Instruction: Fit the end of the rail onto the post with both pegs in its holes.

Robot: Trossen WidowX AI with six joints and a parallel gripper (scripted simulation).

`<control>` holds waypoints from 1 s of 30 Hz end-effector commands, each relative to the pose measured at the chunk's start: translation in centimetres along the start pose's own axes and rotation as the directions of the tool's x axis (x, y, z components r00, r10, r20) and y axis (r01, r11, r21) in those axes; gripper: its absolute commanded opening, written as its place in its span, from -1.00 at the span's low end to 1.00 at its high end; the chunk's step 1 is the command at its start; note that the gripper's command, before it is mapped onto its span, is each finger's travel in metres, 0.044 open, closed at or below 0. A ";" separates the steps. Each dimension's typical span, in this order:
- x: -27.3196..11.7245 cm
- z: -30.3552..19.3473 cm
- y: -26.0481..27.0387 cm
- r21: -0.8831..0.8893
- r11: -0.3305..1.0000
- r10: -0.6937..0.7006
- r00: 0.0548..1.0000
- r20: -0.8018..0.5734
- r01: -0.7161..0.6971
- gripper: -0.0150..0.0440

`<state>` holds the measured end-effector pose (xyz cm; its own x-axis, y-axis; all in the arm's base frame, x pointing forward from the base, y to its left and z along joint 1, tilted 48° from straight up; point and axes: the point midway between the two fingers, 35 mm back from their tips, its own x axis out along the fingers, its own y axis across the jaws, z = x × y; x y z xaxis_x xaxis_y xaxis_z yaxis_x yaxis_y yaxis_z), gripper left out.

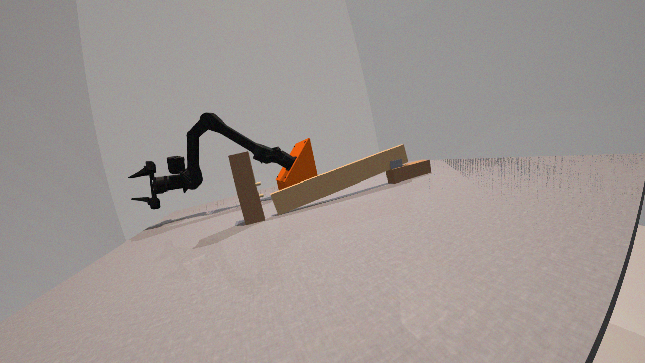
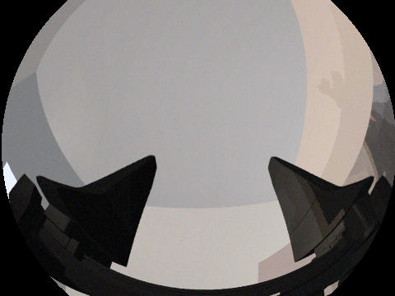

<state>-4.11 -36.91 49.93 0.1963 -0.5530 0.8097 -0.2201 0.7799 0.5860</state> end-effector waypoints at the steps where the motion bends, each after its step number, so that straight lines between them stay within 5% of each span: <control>1: 0.0 -0.1 0.0 0.000 1.000 0.000 1.000 -0.001 0.000 0.95; 13: 1.7 -5.8 -4.6 -0.075 0.993 -0.097 0.995 -0.030 0.094 1.00; 30: 0.4 -21.4 -12.5 -0.368 0.869 -0.409 0.898 -0.161 0.330 1.00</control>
<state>16.51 -41.03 43.55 0.3848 -0.7516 0.5357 0.1533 0.6244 0.7659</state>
